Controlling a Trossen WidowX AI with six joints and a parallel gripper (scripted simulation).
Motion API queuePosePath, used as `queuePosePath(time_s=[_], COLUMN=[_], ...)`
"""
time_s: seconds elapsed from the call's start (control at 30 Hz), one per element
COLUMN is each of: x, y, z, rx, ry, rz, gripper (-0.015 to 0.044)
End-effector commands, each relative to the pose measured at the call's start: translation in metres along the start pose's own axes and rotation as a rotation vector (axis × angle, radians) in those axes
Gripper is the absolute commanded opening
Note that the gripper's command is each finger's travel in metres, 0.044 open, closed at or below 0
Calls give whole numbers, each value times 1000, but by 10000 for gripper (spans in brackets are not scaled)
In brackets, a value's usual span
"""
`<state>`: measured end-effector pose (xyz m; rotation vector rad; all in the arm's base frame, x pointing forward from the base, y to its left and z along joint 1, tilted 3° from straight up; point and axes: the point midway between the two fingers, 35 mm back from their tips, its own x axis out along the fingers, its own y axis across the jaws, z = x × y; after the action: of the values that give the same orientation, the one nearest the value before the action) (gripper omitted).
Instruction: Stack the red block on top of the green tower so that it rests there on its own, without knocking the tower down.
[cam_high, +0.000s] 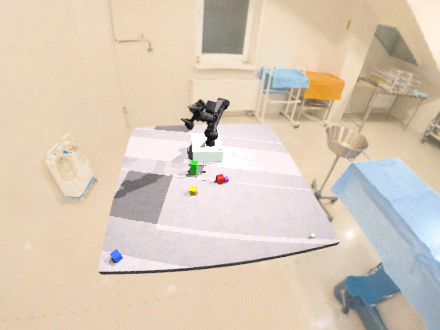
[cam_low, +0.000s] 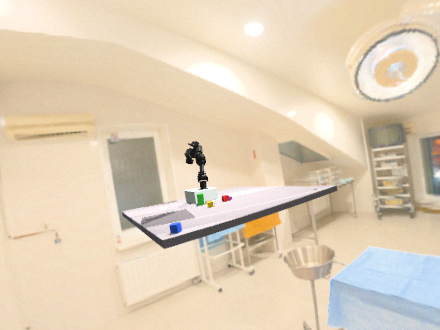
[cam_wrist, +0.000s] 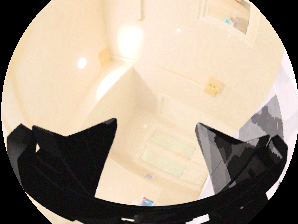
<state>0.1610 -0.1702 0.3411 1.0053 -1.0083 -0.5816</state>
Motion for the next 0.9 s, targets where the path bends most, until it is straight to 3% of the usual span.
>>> queuePosePath(time_s=[0.0, 0.4, 0.87], x=[1, 5, -69], y=[-1, -53, -116], z=[-2, -114, -219], rx=[-1, -99, -257], ry=[7, 459, 969], rz=[-5, -333, -784], gripper=[426, 440, 440])
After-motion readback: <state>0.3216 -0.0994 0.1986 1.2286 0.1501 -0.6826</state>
